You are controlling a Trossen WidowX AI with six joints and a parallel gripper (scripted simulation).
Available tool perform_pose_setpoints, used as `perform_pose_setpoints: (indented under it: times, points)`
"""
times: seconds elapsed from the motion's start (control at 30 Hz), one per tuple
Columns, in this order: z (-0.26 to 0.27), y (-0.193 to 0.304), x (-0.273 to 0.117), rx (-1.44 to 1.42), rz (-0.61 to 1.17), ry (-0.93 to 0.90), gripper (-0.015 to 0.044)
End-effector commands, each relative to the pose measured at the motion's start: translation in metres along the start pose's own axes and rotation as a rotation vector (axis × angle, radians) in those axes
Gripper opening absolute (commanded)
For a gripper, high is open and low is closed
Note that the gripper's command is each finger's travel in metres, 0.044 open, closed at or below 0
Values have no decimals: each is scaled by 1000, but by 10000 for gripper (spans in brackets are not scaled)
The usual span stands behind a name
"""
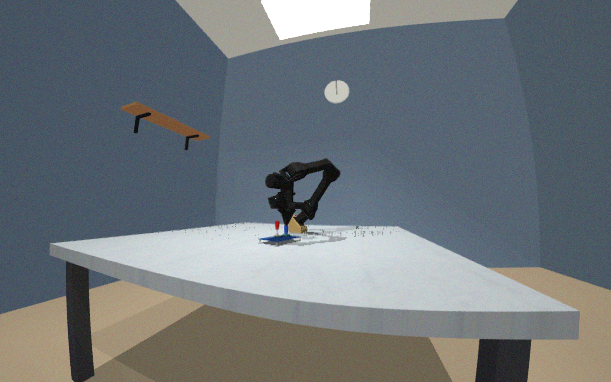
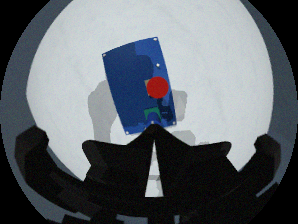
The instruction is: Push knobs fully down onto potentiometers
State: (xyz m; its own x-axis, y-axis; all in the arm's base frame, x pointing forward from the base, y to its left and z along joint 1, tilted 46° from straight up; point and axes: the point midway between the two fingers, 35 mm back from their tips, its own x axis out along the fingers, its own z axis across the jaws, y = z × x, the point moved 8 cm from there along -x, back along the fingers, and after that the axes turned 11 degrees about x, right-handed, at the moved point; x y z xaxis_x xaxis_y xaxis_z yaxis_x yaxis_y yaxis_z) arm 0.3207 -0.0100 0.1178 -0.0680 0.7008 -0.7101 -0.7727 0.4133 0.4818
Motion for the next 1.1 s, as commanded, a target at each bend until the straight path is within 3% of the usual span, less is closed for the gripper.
perform_pose_setpoints:
  times: [0.0,0.37,0.63,0.9,1.07]
  points:
    - [2,-2,1,-13,13,5,0]
    - [2,-1,-16,-12,13,6,0]
    - [2,-1,-12,-6,16,3,210]
    - [9,-30,-43,-9,6,6,0]
    - [12,-47,-66,-14,10,7,0]
